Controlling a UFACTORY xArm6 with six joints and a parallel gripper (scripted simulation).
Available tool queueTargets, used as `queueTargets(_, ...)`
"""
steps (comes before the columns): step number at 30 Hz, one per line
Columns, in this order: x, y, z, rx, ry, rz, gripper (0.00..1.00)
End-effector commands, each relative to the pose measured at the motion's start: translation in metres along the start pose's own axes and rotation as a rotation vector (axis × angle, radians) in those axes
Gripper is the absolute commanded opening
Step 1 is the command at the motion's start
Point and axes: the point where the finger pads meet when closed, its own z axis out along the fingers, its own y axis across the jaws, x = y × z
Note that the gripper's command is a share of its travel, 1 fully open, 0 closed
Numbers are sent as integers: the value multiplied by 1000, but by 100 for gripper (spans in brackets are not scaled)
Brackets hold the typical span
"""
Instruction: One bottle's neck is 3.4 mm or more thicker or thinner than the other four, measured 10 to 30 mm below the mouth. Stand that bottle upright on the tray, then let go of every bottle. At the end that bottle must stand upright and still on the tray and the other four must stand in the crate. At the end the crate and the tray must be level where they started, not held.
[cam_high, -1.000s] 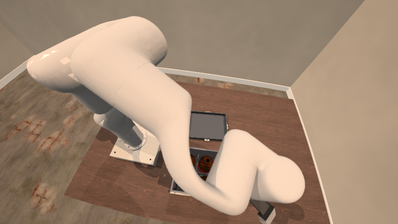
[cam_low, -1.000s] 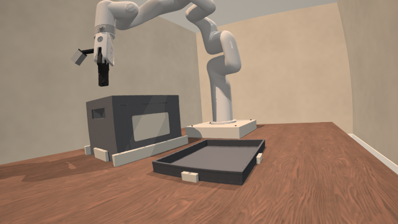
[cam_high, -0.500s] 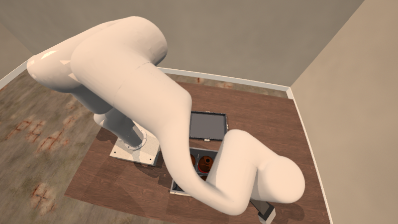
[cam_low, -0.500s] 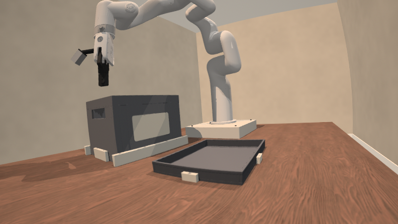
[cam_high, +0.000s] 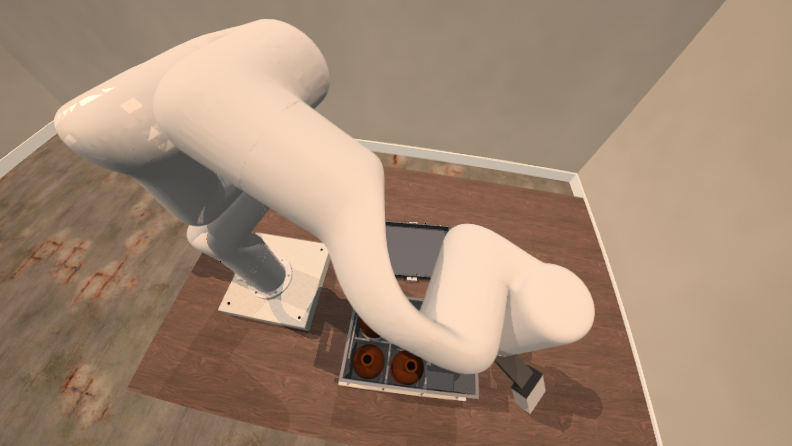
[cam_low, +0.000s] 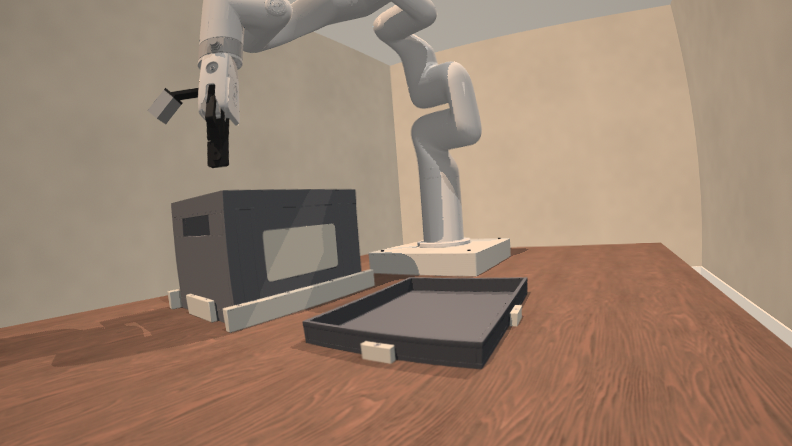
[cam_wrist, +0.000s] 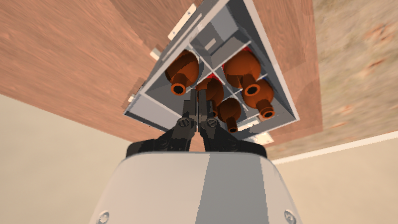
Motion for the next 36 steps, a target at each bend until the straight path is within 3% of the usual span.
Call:
queueTargets(1,-28,-29,-2,2,7,2,0)
queueTargets(7,-32,-32,-2,2,7,2,0)
queueTargets(8,-32,-32,-2,2,7,2,65)
queueTargets(36,-32,-32,-2,2,7,2,65)
